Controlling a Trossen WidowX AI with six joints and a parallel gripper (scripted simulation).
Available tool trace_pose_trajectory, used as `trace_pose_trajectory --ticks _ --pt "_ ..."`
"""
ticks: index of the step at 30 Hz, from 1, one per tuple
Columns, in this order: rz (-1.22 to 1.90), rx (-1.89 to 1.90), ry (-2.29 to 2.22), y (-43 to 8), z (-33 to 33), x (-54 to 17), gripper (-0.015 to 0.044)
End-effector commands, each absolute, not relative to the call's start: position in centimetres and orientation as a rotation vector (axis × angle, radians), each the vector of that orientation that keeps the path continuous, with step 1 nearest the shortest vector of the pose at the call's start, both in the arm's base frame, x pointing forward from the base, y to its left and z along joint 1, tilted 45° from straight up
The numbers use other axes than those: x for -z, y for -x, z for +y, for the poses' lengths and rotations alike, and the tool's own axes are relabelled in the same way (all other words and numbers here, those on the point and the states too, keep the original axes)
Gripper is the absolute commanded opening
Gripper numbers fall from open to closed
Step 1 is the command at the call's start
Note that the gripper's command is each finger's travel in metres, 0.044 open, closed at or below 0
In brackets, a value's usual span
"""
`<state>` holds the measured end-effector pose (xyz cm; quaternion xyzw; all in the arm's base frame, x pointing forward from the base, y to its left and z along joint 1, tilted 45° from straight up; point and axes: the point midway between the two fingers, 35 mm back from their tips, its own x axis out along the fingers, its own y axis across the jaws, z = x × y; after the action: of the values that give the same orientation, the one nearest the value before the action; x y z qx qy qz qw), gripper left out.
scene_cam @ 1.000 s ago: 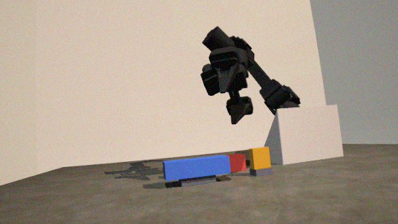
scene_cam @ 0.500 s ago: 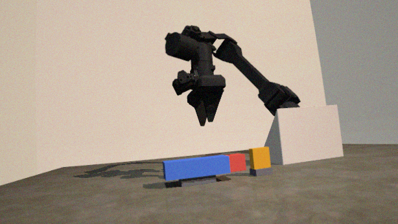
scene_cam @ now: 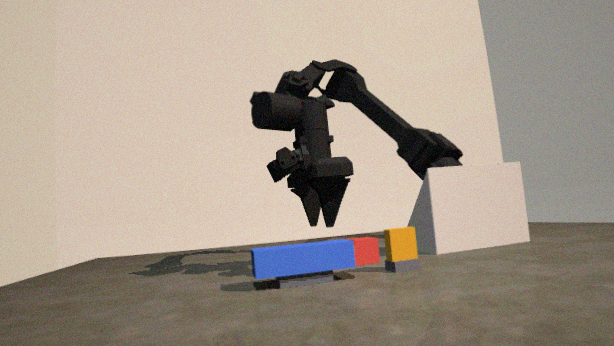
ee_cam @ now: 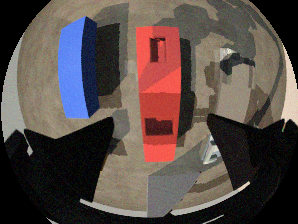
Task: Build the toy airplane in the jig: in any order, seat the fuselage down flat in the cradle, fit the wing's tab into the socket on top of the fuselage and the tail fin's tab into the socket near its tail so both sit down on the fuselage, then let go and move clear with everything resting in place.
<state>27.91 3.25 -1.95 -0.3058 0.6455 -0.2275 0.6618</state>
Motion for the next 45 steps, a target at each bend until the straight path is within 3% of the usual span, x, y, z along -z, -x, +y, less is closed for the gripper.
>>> trace_pose_trajectory --ticks 1,36,45 --pt "1.452 0.511 0.700 -28.1 2.5 2.7 0.0440" --pt "1.451 0.513 0.702 -28.4 -1.0 6.3 0.0440" --pt "1.451 0.513 0.702 -28.4 -1.0 6.3 0.0204"
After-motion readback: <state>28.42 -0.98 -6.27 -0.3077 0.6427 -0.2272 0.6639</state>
